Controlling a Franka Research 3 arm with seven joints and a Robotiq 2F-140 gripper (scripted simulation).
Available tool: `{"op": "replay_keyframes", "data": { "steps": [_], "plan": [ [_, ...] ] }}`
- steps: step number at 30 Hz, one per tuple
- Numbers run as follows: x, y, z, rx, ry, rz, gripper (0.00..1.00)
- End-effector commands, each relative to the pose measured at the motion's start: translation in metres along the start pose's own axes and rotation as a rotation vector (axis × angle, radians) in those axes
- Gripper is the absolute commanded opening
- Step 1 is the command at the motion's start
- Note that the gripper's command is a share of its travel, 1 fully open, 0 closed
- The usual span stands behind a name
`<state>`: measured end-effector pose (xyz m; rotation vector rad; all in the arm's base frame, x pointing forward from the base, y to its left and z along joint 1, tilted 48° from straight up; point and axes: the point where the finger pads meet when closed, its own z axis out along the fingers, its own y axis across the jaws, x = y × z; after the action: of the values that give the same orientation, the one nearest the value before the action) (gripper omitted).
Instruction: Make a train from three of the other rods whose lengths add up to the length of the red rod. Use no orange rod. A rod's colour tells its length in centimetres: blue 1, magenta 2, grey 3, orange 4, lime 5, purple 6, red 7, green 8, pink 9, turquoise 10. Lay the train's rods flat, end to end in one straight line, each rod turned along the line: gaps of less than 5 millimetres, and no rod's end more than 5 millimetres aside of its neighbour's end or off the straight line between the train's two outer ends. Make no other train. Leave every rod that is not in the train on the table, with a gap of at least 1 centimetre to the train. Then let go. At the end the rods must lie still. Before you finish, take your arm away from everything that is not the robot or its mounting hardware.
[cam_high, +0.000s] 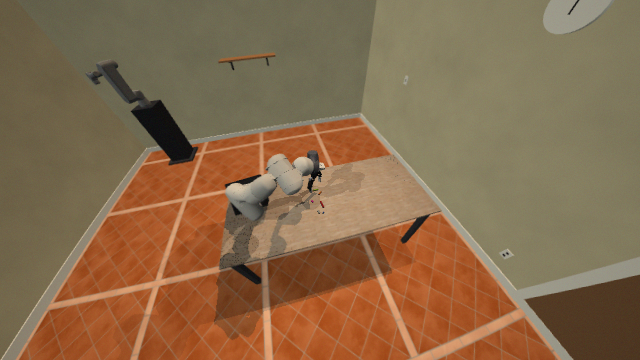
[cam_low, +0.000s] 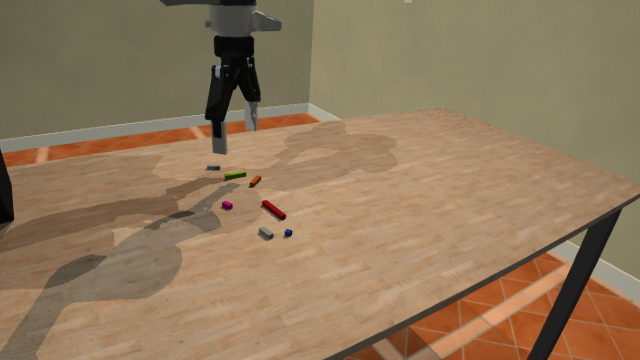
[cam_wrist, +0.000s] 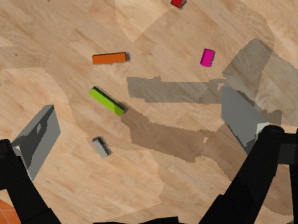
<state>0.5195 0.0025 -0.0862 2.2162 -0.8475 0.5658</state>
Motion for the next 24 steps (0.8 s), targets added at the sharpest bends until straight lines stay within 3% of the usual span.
{"op": "replay_keyframes", "data": {
  "steps": [1, 24],
  "plan": [
    [-0.004, -0.001, 0.003, -0.002, -0.004, 0.123, 1.00],
    [-0.014, -0.005, 0.012, -0.010, -0.012, 0.546, 1.00]
  ]
}}
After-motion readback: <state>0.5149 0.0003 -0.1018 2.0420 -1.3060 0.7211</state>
